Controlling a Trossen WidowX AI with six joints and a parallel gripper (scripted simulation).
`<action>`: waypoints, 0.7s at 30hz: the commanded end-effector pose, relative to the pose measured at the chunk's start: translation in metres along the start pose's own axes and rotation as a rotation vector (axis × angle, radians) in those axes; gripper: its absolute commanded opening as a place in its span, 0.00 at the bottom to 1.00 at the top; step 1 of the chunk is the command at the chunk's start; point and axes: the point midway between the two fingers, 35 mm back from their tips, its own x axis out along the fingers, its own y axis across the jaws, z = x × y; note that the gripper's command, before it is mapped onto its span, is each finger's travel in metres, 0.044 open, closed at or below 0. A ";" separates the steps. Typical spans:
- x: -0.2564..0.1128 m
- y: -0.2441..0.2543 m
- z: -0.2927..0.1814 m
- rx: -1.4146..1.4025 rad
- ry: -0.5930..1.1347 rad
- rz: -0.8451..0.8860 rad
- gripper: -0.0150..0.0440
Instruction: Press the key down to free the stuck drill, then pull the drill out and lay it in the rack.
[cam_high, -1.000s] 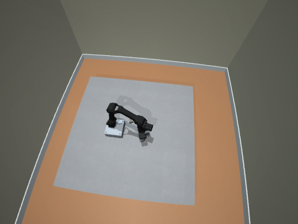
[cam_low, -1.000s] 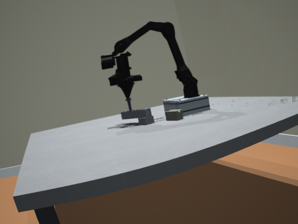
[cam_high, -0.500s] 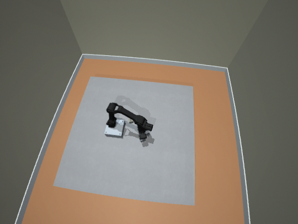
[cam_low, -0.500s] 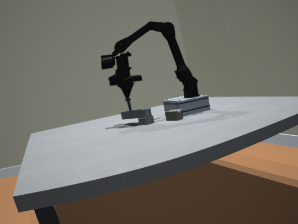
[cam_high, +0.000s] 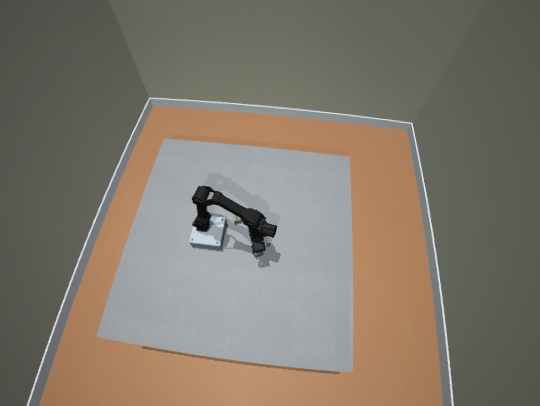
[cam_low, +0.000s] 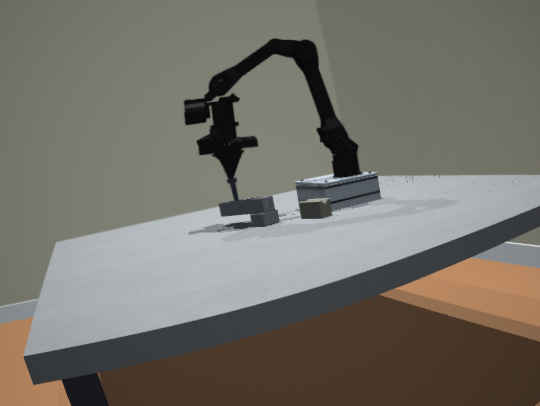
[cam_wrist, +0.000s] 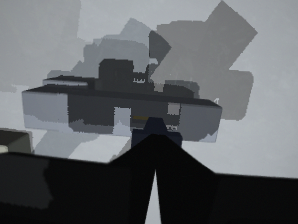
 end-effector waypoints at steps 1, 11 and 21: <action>0.014 -0.001 -0.007 0.003 0.029 0.008 0.25; 0.018 -0.001 -0.008 0.003 0.029 0.008 0.25; 0.021 -0.002 -0.008 0.003 0.029 0.008 0.25</action>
